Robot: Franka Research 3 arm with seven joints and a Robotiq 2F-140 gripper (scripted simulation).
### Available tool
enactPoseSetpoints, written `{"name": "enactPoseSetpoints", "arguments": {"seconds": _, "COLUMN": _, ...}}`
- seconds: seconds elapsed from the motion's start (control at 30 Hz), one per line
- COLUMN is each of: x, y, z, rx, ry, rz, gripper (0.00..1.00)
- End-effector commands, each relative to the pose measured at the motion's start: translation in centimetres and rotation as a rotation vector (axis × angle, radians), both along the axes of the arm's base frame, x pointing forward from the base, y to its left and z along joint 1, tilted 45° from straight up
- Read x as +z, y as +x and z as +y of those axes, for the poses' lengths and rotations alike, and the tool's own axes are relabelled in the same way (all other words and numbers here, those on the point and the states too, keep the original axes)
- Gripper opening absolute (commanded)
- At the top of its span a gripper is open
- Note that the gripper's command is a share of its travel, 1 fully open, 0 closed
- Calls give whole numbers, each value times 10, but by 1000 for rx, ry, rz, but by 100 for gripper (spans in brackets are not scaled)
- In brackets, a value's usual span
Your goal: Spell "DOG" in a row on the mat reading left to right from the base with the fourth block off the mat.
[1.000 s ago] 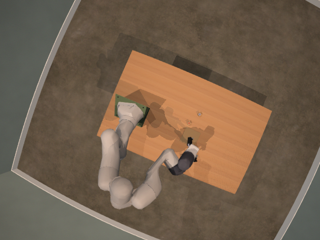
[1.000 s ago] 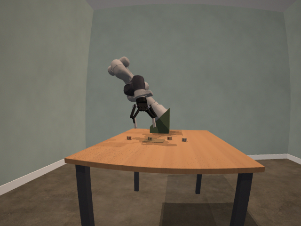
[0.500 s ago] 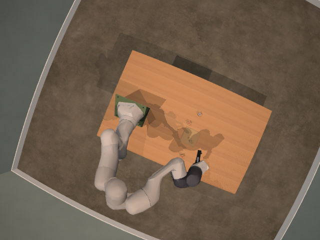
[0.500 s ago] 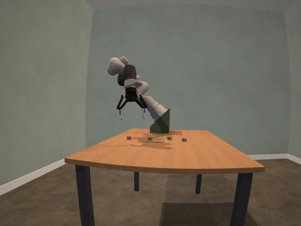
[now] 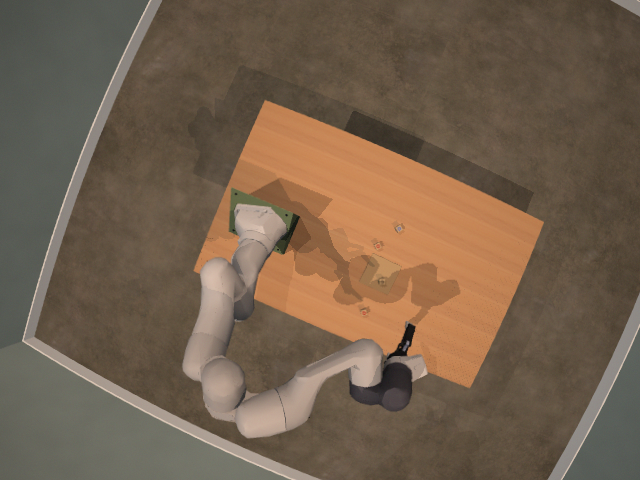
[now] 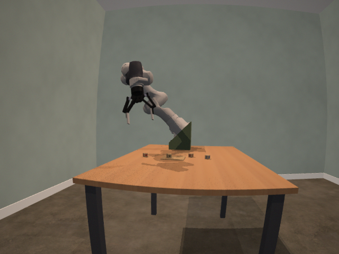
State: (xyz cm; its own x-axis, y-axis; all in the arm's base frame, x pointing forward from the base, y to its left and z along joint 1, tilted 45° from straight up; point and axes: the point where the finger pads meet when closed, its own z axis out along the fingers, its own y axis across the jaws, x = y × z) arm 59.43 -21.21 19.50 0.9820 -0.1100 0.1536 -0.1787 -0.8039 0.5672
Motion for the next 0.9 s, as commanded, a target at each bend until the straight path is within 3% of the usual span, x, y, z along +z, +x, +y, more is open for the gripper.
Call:
{"name": "enactPoseSetpoints", "arguments": {"seconds": 0.0, "x": 15, "y": -11, "z": 7, "rx": -132, "ry": 37, "rz": -25, "gripper": 100}}
{"name": "enactPoseSetpoints", "arguments": {"seconds": 0.2, "x": 48, "y": -9, "z": 26, "rx": -246, "ry": 107, "rz": -73, "gripper": 100}}
{"name": "enactPoseSetpoints", "arguments": {"seconds": 0.27, "x": 48, "y": -9, "z": 26, "rx": -246, "ry": 107, "rz": -73, "gripper": 100}}
{"name": "enactPoseSetpoints", "arguments": {"seconds": 0.3, "x": 62, "y": -9, "z": 36, "rx": -291, "ry": 141, "rz": -90, "gripper": 100}}
{"name": "enactPoseSetpoints", "arguments": {"seconds": 0.77, "x": 147, "y": -17, "z": 120, "rx": -509, "ry": 386, "rz": -149, "gripper": 100}}
{"name": "enactPoseSetpoints", "arguments": {"seconds": 0.83, "x": 147, "y": -17, "z": 120, "rx": -509, "ry": 386, "rz": -149, "gripper": 100}}
{"name": "enactPoseSetpoints", "arguments": {"seconds": 0.87, "x": 164, "y": -21, "z": 140, "rx": -538, "ry": 439, "rz": -151, "gripper": 100}}
